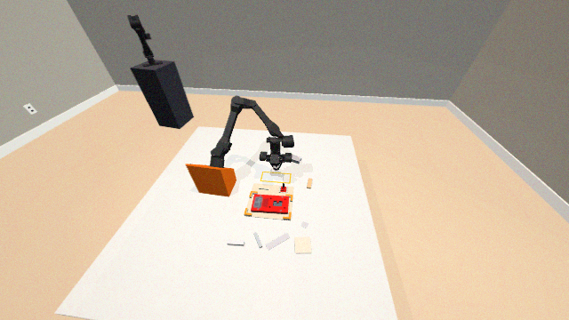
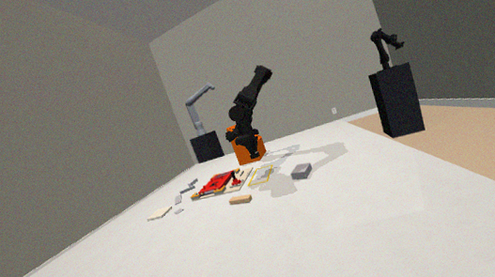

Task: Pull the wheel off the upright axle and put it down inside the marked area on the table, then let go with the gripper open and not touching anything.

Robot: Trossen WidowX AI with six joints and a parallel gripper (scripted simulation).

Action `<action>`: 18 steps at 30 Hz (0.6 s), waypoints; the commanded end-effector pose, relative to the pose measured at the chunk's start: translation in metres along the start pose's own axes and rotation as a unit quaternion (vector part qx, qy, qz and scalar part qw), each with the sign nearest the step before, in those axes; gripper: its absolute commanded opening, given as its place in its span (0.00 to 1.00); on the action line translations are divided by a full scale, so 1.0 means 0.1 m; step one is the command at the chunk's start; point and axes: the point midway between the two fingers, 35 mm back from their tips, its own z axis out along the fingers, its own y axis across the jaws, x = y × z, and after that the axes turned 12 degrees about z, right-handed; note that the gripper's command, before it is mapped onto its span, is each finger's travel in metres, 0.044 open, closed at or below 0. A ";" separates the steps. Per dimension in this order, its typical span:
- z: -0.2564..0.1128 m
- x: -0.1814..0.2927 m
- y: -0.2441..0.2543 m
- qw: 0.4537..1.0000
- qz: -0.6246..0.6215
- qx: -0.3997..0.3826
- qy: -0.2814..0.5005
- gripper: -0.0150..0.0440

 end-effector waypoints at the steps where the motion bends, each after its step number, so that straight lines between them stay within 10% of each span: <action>1: 0.14 -0.04 -0.02 1.000 0.007 0.005 -0.004 0.25; 18: 0.86 -0.04 -0.05 1.000 0.008 0.006 -0.002 0.25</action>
